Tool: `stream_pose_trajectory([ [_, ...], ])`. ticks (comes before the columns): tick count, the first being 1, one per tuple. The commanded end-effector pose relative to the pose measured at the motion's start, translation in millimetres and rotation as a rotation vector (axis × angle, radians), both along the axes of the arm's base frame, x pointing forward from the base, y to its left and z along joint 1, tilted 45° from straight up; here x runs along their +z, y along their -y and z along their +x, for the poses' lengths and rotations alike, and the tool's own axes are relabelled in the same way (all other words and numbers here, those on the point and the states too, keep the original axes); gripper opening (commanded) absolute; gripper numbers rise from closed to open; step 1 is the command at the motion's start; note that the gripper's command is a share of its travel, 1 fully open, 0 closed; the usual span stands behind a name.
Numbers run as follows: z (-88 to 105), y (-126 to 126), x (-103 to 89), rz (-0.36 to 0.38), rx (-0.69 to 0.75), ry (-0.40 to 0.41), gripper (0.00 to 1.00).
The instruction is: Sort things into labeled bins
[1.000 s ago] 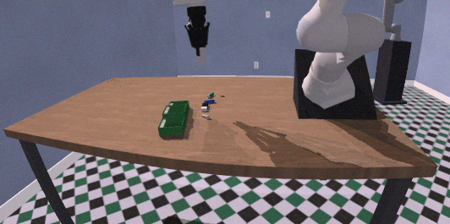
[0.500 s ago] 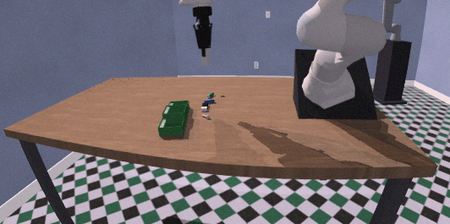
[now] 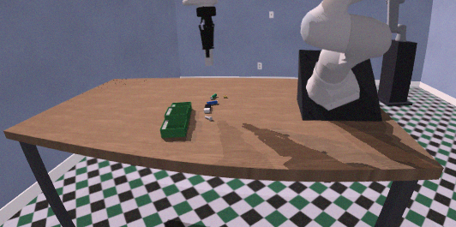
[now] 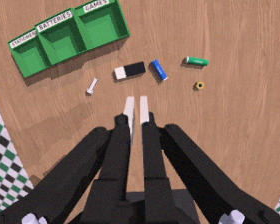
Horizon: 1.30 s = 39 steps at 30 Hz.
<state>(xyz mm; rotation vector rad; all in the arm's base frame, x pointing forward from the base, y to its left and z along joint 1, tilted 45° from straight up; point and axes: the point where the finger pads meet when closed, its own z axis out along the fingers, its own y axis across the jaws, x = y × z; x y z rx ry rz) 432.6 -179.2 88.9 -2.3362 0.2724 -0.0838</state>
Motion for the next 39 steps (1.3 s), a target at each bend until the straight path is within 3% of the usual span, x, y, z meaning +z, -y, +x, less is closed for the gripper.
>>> stream_pose_trajectory([
  [1, 0.0, 0, -0.6, -0.009, 0.019, 0.021, 0.05],
  [4, 13.5, -9, -3.4, -0.023, 0.090, 0.090, 0.05],
  [6, 13.5, -9, -3.4, -0.023, 0.090, 0.090, 0.05],
  [12, 53.9, -37, -11.7, -0.050, 0.223, 0.222, 0.05],
  [21, 114.4, -80, -24.1, -0.051, 0.227, 0.225, 0.05],
  [23, 114.4, -80, -24.1, -0.051, 0.227, 0.225, 0.05],
  [27, 141.4, -99, -29.6, -0.051, 0.227, 0.225, 0.05],
  [39, 143.0, -100, -30.0, -0.051, 0.227, 0.225, 0.05],
])
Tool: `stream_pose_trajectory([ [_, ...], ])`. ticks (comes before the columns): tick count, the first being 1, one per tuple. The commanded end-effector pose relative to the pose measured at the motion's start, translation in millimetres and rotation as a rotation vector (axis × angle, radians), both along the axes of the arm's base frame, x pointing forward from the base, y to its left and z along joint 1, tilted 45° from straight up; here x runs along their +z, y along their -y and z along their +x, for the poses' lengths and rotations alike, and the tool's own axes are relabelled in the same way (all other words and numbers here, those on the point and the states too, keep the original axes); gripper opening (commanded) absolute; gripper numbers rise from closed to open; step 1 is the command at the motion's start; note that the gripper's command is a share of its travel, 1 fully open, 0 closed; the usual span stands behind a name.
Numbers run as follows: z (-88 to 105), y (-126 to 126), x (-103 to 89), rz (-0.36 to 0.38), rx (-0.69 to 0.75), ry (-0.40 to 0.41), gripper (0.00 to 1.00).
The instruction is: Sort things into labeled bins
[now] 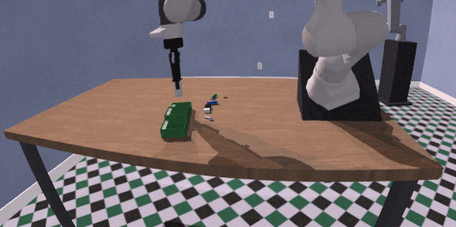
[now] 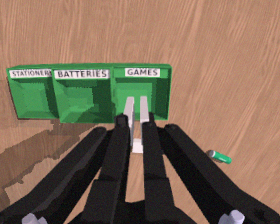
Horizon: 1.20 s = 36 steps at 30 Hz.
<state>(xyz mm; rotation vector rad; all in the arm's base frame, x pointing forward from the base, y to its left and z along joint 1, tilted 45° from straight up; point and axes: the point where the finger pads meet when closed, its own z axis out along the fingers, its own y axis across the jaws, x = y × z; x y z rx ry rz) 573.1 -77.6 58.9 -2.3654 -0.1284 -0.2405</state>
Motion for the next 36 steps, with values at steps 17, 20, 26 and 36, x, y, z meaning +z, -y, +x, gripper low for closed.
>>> stream_pose_trajectory([
  [17, 5.2, -11, -13.2, 0.002, -0.016, -0.005, 0.05],
  [20, 6.0, -15, -17.0, 0.002, -0.016, -0.005, 0.05],
  [26, 8.3, -26, -28.2, 0.002, -0.016, -0.005, 0.05],
  [36, 11.1, -40, -42.0, 0.002, -0.016, -0.005, 0.05],
])
